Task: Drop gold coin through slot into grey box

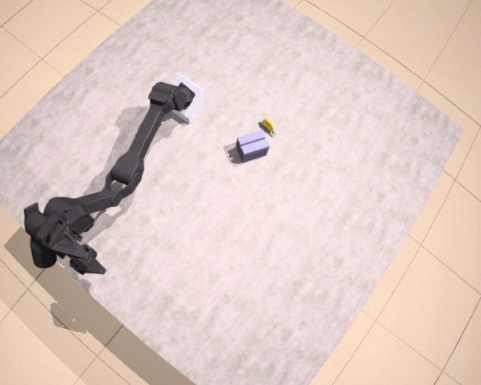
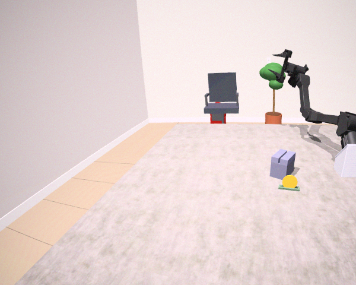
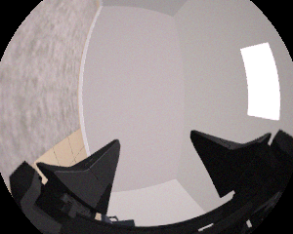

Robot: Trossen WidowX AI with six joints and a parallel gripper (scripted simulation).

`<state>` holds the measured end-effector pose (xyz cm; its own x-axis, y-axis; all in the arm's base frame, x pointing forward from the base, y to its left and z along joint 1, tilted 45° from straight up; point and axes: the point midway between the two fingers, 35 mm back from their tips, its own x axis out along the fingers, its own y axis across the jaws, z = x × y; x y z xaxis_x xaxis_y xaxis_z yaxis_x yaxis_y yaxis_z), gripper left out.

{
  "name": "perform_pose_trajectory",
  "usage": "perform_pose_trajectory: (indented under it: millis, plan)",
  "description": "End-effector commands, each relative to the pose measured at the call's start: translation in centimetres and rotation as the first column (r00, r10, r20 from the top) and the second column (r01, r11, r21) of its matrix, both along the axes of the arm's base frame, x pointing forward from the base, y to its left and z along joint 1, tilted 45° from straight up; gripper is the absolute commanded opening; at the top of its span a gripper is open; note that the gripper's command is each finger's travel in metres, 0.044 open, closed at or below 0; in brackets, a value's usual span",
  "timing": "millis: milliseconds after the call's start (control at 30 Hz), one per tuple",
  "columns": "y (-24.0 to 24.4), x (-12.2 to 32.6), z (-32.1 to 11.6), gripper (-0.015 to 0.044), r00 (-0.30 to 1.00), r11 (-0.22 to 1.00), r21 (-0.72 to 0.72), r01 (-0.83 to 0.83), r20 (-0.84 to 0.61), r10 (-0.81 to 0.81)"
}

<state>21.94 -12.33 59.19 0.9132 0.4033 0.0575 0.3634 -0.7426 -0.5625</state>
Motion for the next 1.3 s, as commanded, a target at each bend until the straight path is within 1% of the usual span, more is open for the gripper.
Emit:
perform_pose_trajectory:
  millis: [0, 100, 200, 267, 367, 500, 633, 767, 900, 1033, 1133, 1267]
  plan:
    - [0.1, 0.0, 0.1, 0.0374, 1.000, 1.000, -0.003, 0.000, 0.008, 0.000]
    - [1.9, -0.9, 1.6, 0.0295, 0.993, 0.998, -0.056, 0.003, 0.121, 0.004]
    - [6.0, -3.6, 3.4, 0.0216, 0.970, 0.971, -0.228, 0.073, 0.242, -0.016]
    - [8.0, -4.7, 4.1, 0.0164, 0.956, 0.946, -0.305, 0.110, 0.294, -0.016]
    - [11.5, -6.3, 4.8, 0.0161, 0.926, 0.892, -0.418, 0.174, 0.376, -0.004]
    - [17.8, -8.5, 5.1, 0.0161, 0.870, 0.764, -0.581, 0.281, 0.490, 0.053]
    - [24.3, -9.8, 4.1, 0.0161, 0.814, 0.593, -0.710, 0.380, 0.561, 0.150]
    - [30.1, -9.8, 2.1, 0.0161, 0.772, 0.390, -0.790, 0.474, 0.585, 0.247]
    - [35.1, -8.8, -0.6, 0.0161, 0.749, 0.189, -0.824, 0.534, 0.565, 0.346]
    - [37.8, -7.8, -2.9, 0.0161, 0.740, 0.060, -0.827, 0.559, 0.530, 0.413]
    - [40.6, -6.1, -6.1, 0.0161, 0.738, -0.088, -0.815, 0.573, 0.466, 0.489]
    - [44.4, -4.1, -11.4, 0.0161, 0.750, -0.303, -0.767, 0.566, 0.326, 0.576]
